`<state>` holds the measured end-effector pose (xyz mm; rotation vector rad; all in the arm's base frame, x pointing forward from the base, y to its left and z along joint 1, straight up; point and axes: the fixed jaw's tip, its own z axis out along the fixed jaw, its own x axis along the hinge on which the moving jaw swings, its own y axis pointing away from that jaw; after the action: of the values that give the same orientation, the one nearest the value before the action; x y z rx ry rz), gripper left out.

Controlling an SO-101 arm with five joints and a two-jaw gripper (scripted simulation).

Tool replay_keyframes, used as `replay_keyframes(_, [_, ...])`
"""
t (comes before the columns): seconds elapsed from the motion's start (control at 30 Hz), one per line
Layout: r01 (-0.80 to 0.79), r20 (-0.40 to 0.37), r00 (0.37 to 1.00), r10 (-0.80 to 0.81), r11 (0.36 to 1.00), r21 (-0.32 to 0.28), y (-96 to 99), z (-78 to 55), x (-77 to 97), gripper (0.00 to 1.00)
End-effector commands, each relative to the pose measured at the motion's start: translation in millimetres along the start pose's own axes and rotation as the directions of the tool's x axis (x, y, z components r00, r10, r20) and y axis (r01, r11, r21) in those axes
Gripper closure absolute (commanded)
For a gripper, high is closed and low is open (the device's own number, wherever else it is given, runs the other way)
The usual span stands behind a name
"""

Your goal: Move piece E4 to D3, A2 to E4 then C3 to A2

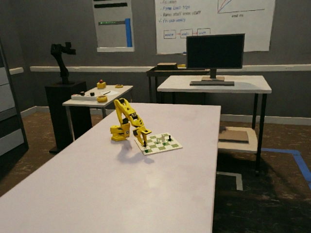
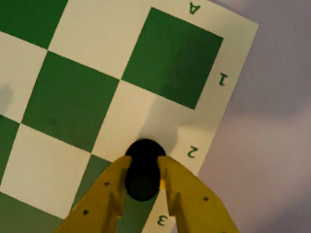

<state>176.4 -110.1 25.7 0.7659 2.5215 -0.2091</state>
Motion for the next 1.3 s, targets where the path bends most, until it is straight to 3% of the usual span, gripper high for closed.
replay_keyframes(0.0, [0.000,0.023,1.000,0.000,1.000,0.005,-2.3,-9.0,-8.8,1.00])
replay_keyframes(0.3, [0.000,0.024,1.000,0.000,1.000,0.005,-2.3,-22.4,-16.4,1.00])
replay_keyframes(1.0, [0.002,0.024,1.000,-0.002,1.000,0.004,-1.8,-30.1,-20.5,1.00])
replay_keyframes(1.13, [0.050,0.025,0.998,-0.049,0.998,-0.024,9.7,-30.5,-19.7,1.00])
replay_keyframes(1.27, [0.174,0.033,0.985,-0.172,0.980,-0.096,40.4,-31.9,-17.7,1.00])
